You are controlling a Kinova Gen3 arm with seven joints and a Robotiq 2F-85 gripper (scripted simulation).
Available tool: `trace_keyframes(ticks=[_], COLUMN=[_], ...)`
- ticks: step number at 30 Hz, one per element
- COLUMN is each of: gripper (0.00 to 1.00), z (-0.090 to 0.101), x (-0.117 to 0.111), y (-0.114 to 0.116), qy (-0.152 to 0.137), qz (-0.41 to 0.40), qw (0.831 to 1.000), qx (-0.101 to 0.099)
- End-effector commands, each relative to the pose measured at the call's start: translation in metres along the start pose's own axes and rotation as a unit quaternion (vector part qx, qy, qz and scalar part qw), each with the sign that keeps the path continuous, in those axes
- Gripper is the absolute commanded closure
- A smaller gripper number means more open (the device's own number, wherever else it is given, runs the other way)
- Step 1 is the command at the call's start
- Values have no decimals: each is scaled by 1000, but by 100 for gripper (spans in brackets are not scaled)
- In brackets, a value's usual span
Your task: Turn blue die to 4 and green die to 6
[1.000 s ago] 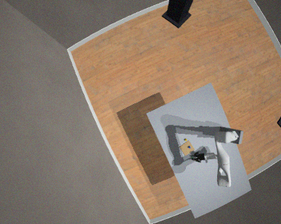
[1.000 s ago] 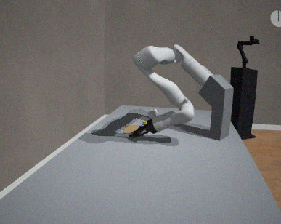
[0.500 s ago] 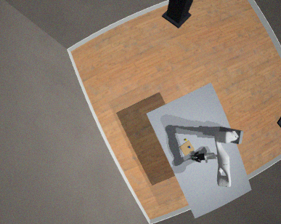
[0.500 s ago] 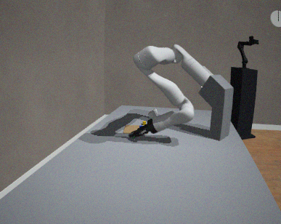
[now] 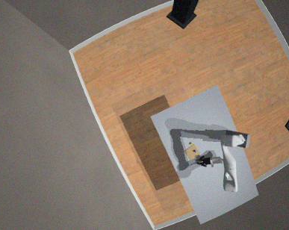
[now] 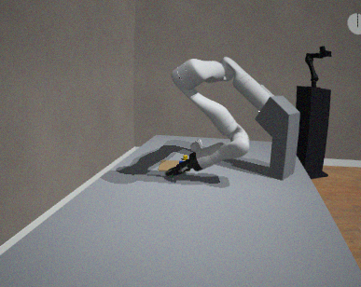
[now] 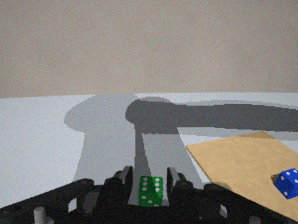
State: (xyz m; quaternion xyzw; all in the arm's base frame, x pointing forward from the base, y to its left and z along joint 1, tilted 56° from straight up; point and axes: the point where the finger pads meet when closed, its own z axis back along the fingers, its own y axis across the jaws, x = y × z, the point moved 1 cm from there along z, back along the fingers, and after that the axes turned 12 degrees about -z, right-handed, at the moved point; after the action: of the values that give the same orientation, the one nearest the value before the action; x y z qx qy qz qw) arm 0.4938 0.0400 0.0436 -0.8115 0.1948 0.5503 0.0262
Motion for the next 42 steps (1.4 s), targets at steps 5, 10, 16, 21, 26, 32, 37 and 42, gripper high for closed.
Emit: trace_keyframes(ticks=[5,10,16,21,26,32,37,42], gripper=[65,65,65,65,65,65,65,65], z=[0,0,8,17,36,49,50,52], x=[0,0,0,0,0,0,0,-3], y=[-1,-1,-1,-1,-1,-1,-1,-1], qy=[0,0,0,0,0,0,0,0], qz=[0,0,0,0,0,0,0,0], qw=[1000,1000,1000,1000,1000,1000,1000,1000], qx=[0,0,0,0,0,0,0,0])
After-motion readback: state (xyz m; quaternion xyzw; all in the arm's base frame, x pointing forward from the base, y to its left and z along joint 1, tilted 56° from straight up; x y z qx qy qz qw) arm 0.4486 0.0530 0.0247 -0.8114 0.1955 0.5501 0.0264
